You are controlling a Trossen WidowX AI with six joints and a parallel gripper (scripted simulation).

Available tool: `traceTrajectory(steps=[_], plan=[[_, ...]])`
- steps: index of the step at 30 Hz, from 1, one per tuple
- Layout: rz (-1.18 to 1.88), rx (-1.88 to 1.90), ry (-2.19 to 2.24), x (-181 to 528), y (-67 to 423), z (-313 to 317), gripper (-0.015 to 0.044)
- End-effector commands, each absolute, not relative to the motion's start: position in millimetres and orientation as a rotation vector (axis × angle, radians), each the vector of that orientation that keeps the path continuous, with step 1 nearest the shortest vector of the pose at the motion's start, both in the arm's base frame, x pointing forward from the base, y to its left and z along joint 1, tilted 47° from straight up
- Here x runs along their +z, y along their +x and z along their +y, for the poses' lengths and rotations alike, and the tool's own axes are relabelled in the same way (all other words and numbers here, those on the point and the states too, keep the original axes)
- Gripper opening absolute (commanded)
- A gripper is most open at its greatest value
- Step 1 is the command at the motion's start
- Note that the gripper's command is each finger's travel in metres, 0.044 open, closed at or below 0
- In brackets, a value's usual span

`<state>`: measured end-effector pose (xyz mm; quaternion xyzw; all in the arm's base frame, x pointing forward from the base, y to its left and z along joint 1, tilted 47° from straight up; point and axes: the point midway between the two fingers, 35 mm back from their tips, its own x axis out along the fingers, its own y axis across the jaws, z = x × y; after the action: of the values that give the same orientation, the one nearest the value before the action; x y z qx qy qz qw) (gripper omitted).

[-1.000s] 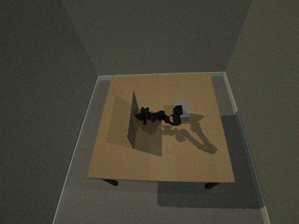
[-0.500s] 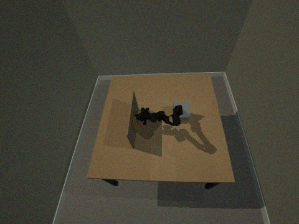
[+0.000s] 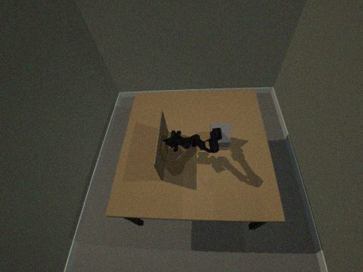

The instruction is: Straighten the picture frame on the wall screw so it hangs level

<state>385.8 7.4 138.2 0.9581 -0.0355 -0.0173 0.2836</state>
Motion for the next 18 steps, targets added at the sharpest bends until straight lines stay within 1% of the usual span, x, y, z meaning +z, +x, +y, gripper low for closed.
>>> traceTrajectory(steps=[1,18], plan=[[-0.095,-0.046,2.559,138.0,385.8,7.7,0.0000],[-0.090,-0.051,2.444,137.7,385.8,8.6,0.0000]])
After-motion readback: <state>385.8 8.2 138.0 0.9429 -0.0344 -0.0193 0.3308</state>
